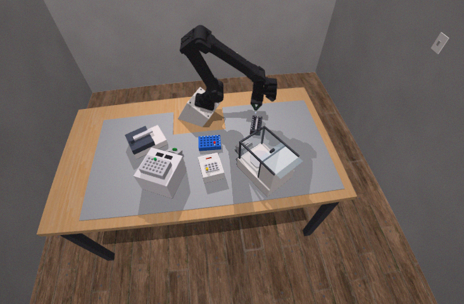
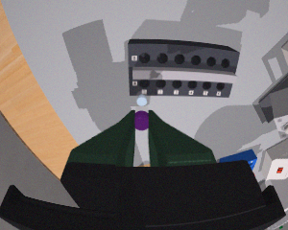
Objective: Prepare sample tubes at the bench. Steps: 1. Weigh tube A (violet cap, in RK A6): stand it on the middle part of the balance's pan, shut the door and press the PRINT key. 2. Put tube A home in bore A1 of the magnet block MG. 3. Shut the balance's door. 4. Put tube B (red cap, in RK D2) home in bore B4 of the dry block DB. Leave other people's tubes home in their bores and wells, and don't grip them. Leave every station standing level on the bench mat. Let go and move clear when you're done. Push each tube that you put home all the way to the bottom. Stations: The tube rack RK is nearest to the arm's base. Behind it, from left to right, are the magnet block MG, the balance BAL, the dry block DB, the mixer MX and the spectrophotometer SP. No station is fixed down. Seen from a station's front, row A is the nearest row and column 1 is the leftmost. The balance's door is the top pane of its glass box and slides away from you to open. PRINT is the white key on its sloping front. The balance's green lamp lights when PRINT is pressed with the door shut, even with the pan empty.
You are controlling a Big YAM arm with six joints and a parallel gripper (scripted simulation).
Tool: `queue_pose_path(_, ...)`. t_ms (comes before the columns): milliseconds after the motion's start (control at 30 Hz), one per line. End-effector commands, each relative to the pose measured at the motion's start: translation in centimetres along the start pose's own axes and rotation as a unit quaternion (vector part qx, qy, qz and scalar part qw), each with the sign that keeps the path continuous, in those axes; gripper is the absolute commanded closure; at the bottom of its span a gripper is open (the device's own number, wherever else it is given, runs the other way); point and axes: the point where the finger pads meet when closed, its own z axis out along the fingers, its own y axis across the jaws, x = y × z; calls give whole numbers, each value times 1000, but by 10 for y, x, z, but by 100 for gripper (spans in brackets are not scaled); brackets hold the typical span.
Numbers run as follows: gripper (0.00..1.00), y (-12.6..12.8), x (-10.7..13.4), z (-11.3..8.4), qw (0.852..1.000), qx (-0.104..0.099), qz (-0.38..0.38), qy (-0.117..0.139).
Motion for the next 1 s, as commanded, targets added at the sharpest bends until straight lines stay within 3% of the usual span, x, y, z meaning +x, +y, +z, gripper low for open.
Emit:
queue_pose_path(0,91,0,-13,-8,1000,-3,3,-15)
queue_pose_path(300,91,0,-13,-8,1000,-3,3,-15)
queue_pose_path(333,91,-2,-21,-12,1000,-4,6,-27)
queue_pose_path(567,91,-3,-20,-11,1000,-3,6,-26)
queue_pose_path(600,91,-1,-13,-8,1000,-3,3,-15)
queue_pose_path(967,91,-5,-15,-10,1000,-3,5,-23)
